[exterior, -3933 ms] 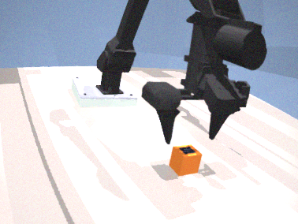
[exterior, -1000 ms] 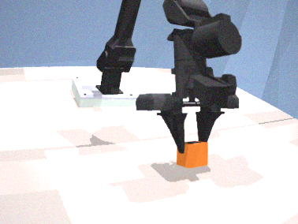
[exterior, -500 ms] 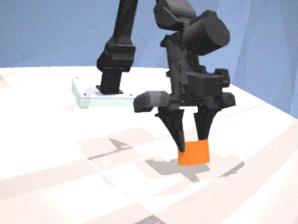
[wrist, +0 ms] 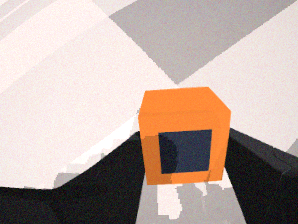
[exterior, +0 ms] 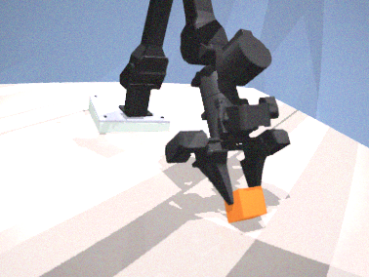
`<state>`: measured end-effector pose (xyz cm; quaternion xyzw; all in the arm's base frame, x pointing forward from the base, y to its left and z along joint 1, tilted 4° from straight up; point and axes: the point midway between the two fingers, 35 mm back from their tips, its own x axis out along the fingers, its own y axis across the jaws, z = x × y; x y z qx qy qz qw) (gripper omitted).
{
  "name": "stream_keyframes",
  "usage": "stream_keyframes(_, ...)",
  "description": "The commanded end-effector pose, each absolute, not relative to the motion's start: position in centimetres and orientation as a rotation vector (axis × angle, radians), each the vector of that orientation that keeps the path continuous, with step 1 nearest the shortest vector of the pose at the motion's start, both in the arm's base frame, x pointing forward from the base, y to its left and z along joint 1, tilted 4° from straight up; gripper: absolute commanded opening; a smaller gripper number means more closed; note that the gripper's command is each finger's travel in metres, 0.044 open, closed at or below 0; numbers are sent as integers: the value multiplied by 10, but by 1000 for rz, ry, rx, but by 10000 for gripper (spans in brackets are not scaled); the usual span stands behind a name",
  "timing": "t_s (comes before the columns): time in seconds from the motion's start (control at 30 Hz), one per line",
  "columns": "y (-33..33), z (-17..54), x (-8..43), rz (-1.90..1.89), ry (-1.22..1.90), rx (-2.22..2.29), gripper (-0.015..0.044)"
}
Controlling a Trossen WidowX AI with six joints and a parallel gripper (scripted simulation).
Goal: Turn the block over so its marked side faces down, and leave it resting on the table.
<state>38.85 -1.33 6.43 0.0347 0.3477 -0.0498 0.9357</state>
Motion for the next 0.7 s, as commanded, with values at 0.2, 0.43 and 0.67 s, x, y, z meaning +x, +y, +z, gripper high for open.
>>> stream_keyframes(0.2, -13, 54, 384, -109, 556, 59, 0)
stream_keyframes(0.43, -13, 55, 376, -113, 447, 56, 0)
stream_keyframes(0.67, -13, 57, 373, -114, 411, 55, 0)
